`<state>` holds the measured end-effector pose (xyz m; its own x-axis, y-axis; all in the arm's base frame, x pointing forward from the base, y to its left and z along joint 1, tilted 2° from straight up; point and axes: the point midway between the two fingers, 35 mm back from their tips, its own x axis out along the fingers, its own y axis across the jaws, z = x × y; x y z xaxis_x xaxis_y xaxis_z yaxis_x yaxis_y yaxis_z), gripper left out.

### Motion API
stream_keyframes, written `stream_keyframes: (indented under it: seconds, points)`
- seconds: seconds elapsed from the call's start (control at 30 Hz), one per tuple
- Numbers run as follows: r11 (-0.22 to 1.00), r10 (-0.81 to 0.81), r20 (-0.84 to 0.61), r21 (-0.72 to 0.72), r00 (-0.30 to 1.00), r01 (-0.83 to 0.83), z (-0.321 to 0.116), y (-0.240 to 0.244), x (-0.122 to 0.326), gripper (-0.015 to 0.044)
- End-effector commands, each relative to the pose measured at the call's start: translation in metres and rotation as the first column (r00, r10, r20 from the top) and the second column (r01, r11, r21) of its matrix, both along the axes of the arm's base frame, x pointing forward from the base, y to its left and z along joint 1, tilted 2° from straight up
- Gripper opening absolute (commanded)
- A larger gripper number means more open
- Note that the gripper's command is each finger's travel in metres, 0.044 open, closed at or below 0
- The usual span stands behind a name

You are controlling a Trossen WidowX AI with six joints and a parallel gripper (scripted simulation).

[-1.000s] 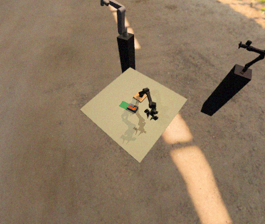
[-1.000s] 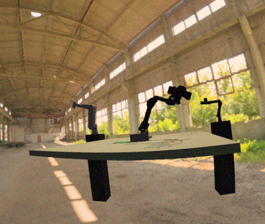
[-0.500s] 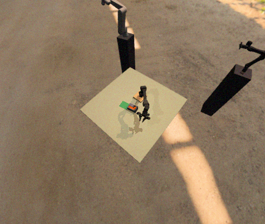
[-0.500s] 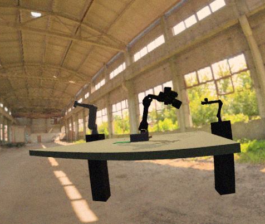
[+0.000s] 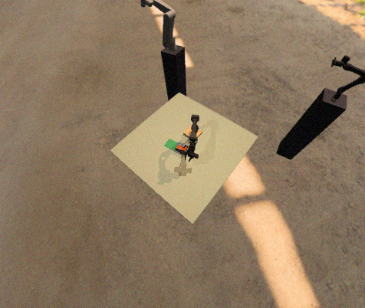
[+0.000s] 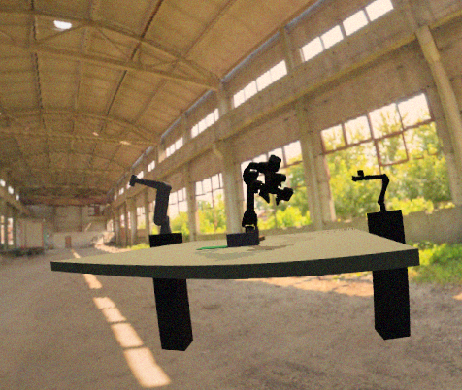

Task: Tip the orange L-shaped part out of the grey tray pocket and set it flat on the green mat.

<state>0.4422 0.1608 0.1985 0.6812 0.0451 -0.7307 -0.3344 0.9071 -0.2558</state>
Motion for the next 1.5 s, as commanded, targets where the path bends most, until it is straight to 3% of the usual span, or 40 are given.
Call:
stream_keyframes:
  seconds: [0.0,0.37,0.73,1.03,1.47]
  points:
    - [0.989,-0.123,-0.301,0.037,0.946,0.140,-0.026,-0.048,-0.056,0.0180]
    - [0.916,-0.297,-0.671,0.001,0.679,0.402,-0.035,-0.099,-0.153,0.0180]
    - [0.916,-0.297,-0.671,0.001,0.679,0.402,-0.037,-0.098,-0.153,0.0180]
    - [0.916,-0.297,-0.672,0.001,0.679,0.402,-0.107,-0.096,-0.151,0.0180]
    - [0.916,-0.297,-0.672,0.001,0.679,0.402,-0.116,-0.096,-0.150,0.0180]
